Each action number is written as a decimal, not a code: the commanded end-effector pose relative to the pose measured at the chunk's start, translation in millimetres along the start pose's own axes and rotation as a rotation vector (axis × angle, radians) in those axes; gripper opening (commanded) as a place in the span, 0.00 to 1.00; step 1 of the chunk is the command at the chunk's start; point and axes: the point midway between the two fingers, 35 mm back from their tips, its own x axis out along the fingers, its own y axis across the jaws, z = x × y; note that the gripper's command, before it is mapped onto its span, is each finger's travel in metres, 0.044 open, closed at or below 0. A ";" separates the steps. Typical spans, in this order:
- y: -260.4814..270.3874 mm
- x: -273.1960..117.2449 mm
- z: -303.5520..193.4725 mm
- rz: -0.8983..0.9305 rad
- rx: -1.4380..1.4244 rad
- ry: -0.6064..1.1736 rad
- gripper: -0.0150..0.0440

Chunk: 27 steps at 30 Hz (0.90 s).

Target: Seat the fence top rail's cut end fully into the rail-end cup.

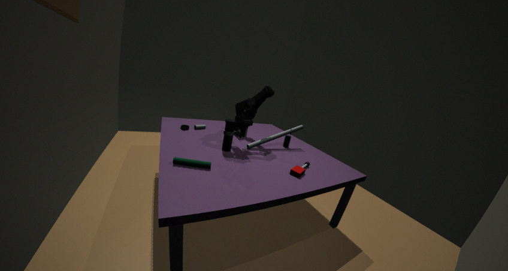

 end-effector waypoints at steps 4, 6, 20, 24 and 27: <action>4.4 -1.2 -1.5 0.002 -0.024 -0.017 0.25; 5.3 -1.7 -1.5 0.002 -0.034 -0.022 0.25; 3.3 -0.5 -1.4 0.002 -0.012 -0.010 0.25; 3.1 -1.0 -0.4 -0.001 -0.018 -0.019 0.25; 3.1 -1.0 -0.4 -0.001 -0.018 -0.019 0.25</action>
